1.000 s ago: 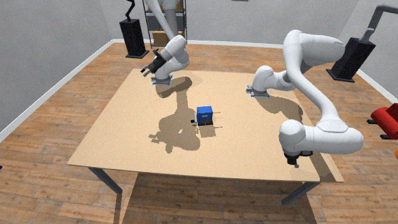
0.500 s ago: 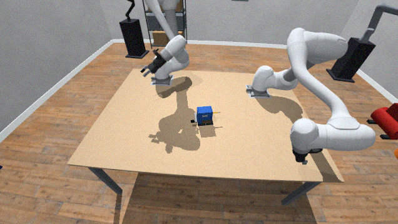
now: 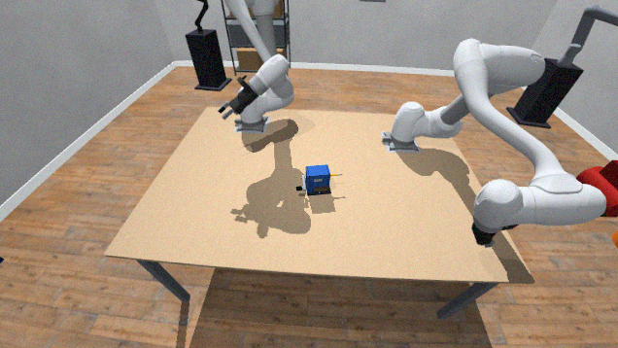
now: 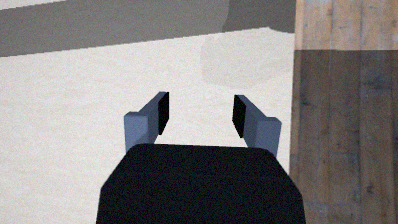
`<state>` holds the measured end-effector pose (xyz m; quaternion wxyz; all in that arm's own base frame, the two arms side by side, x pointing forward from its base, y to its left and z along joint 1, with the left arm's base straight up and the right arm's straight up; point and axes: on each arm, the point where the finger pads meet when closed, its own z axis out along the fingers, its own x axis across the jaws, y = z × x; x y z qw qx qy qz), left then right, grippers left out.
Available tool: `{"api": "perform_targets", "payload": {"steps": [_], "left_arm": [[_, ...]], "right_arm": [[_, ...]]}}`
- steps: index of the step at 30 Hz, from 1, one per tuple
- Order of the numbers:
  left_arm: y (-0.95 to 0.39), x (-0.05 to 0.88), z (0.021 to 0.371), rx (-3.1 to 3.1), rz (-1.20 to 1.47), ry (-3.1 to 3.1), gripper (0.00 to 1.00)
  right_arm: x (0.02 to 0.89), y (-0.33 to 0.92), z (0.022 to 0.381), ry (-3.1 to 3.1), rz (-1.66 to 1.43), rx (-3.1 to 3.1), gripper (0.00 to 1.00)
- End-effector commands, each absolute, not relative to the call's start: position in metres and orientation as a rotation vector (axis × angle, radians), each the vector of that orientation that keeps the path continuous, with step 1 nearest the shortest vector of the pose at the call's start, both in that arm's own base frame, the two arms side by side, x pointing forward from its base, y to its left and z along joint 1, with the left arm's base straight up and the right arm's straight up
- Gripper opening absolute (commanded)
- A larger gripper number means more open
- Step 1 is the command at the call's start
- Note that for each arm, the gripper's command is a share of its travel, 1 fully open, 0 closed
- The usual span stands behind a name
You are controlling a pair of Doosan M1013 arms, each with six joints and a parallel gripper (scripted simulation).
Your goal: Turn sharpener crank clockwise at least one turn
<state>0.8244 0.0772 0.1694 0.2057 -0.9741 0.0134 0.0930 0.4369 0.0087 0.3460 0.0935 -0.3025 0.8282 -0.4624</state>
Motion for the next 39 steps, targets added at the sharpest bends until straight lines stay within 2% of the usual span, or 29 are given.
{"api": "perform_targets", "payload": {"steps": [1,29,39], "left_arm": [[0.096,0.816,0.174,-2.719,0.263,-0.027,1.0],[0.254,0.707,0.202,-2.69,0.322,-0.638,1.0],[0.317,0.641,0.214,-2.623,0.352,-0.944,1.0]], "right_arm": [[0.437,0.009,0.346,2.457,-1.372,-0.897,1.0],[0.437,0.009,0.346,2.457,-1.372,-0.897,1.0],[0.437,0.009,0.346,2.457,-1.372,-0.897,1.0]]}}
